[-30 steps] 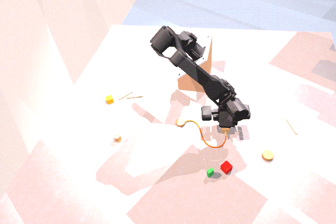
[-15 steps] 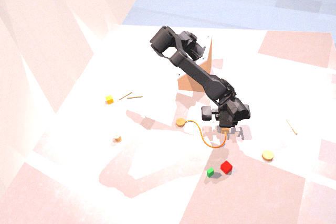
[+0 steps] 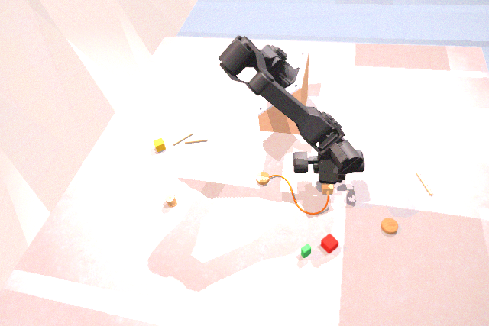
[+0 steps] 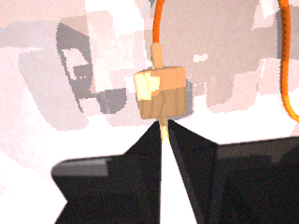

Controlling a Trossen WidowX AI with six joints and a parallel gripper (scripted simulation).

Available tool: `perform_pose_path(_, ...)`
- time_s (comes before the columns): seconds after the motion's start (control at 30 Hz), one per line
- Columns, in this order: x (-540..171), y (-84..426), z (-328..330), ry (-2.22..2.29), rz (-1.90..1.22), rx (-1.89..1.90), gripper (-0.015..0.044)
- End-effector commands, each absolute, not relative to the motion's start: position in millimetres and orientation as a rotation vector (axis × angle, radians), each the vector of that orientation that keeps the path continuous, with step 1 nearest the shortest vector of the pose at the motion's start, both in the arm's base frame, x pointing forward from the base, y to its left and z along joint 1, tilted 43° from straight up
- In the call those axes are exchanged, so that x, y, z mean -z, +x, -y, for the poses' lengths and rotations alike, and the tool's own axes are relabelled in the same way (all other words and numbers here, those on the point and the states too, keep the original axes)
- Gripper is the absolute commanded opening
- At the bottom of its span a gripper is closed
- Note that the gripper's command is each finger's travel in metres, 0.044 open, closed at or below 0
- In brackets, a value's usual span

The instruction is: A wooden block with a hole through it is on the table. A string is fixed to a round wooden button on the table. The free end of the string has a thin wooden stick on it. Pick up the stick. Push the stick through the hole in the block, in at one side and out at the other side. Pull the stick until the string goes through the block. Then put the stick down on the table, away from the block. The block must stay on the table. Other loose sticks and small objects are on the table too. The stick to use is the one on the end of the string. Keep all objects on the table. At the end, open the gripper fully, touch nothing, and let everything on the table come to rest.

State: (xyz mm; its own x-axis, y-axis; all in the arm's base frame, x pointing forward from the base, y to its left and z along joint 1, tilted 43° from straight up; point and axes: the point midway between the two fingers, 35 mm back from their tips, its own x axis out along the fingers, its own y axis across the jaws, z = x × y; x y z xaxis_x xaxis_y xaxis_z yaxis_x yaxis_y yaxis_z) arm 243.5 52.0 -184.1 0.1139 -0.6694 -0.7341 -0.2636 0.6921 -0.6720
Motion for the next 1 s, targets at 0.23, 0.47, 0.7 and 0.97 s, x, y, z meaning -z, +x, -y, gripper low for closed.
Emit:
perform_pose_path(0.23,183.9,229.5,-47.1,-0.817,-1.472,0.358,0.0)
perform_pose_path(0.47,183.2,221.9,-45.1,-0.819,-1.471,0.359,0.0)
perform_pose_path(0.7,182.4,214.5,-43.0,-0.821,-1.471,0.361,0.0)
perform_pose_path(0.97,181.6,205.9,-40.8,-0.823,-1.471,0.363,0.0)
